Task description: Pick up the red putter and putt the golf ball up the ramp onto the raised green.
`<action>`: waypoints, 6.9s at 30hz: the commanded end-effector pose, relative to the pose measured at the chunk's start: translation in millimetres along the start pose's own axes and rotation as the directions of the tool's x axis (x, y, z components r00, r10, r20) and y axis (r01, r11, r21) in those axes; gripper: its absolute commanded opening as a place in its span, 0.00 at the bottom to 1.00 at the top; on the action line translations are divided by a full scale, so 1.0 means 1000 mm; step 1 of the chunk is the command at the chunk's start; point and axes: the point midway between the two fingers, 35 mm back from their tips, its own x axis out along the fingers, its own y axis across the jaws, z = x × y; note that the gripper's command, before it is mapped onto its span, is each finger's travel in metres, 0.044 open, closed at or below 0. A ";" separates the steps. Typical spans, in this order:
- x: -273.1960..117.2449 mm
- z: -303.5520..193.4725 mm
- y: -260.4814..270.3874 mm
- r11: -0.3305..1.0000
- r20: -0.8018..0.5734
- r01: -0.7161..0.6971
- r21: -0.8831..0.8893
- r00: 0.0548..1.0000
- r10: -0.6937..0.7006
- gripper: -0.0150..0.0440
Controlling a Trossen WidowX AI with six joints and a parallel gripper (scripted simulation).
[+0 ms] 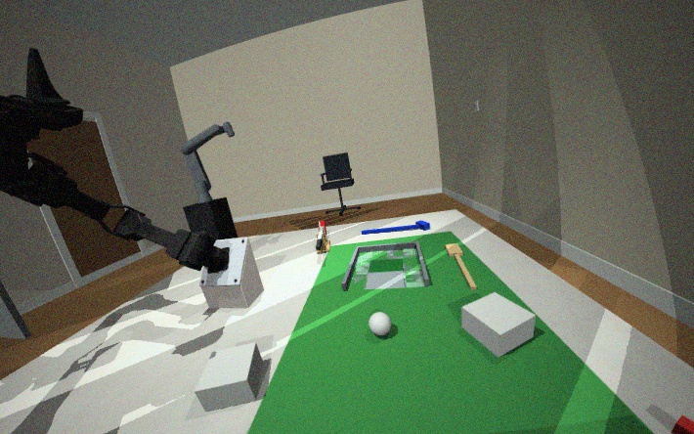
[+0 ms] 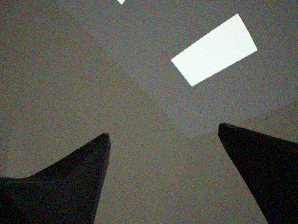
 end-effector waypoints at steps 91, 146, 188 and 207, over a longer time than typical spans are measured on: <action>-0.271 0.081 0.669 -0.755 -0.086 -0.513 0.409 -0.845 0.528 1.00; -0.202 0.107 0.639 -0.754 -0.075 -0.510 0.414 -0.845 0.530 0.25; -0.159 -0.103 0.512 0.050 -0.221 -0.230 0.972 -0.823 0.523 0.25; -0.187 -0.175 0.410 0.549 -0.306 -0.015 0.835 -0.843 0.442 0.25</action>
